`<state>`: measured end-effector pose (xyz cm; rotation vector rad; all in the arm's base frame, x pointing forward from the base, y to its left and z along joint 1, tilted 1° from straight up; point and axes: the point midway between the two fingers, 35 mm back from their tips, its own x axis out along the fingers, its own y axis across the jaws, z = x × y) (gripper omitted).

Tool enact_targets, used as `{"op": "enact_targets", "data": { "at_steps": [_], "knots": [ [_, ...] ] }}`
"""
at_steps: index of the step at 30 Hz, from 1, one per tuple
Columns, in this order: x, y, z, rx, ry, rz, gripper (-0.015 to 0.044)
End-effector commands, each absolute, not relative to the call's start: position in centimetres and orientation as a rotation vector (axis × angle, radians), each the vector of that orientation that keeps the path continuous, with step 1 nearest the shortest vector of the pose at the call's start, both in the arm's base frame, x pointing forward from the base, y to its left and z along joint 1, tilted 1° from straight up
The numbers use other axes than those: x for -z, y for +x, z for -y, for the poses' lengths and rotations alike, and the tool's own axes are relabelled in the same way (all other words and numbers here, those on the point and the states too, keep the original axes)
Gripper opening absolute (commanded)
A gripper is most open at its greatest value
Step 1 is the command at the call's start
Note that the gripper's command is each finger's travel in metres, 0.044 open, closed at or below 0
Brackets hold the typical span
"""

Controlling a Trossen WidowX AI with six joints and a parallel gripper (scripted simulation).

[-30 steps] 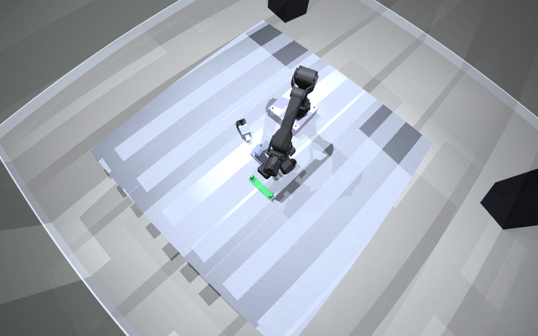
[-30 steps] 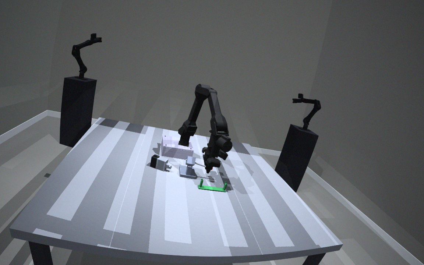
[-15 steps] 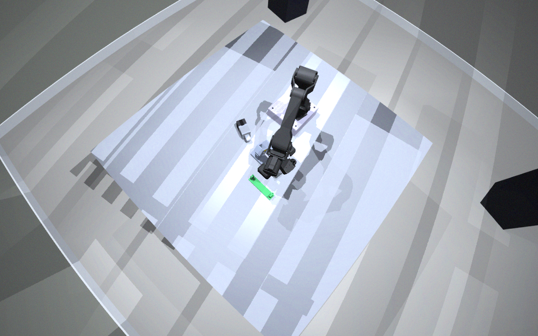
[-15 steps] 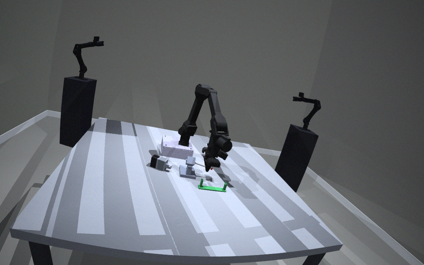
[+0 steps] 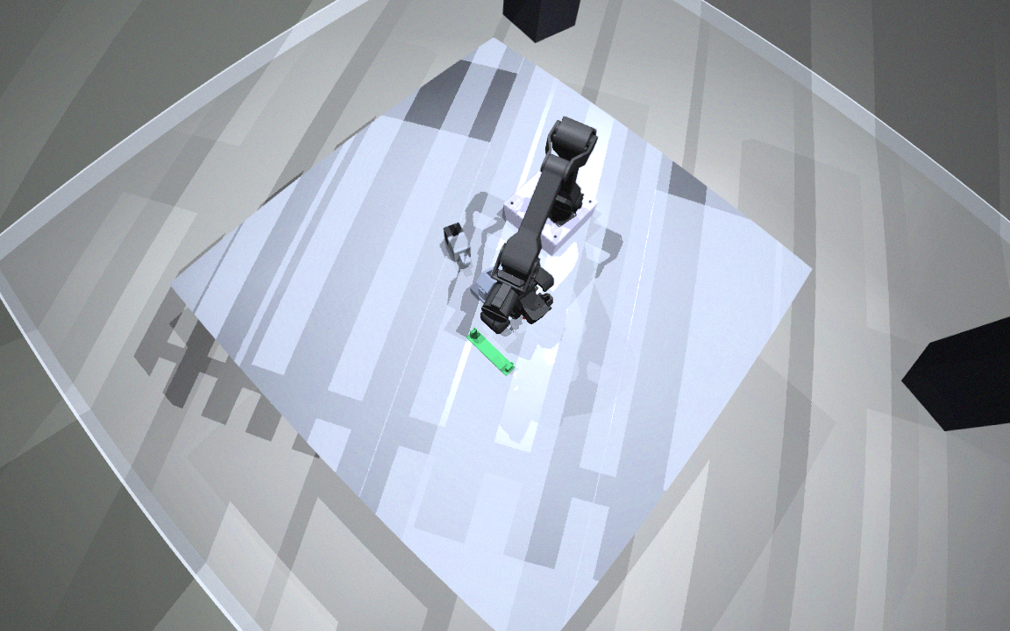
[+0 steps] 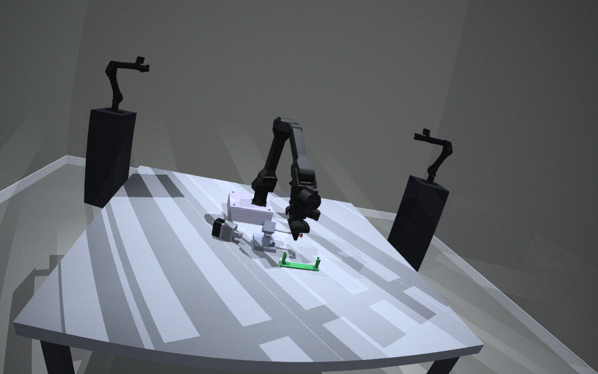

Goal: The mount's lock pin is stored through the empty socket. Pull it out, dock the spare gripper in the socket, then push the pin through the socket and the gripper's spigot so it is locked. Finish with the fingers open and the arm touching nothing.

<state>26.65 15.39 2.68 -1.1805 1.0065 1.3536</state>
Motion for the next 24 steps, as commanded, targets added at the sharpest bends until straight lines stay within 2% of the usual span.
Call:
{"op": "enact_targets", "data": {
  "at_steps": [1,24],
  "knots": [
    [-2.8,26.5,-15.8,-1.377,-1.158,-0.978,0.0000],
    [-3.4,26.4,-17.4,-1.380,-1.151,-0.966,0.0000]
  ]
}}
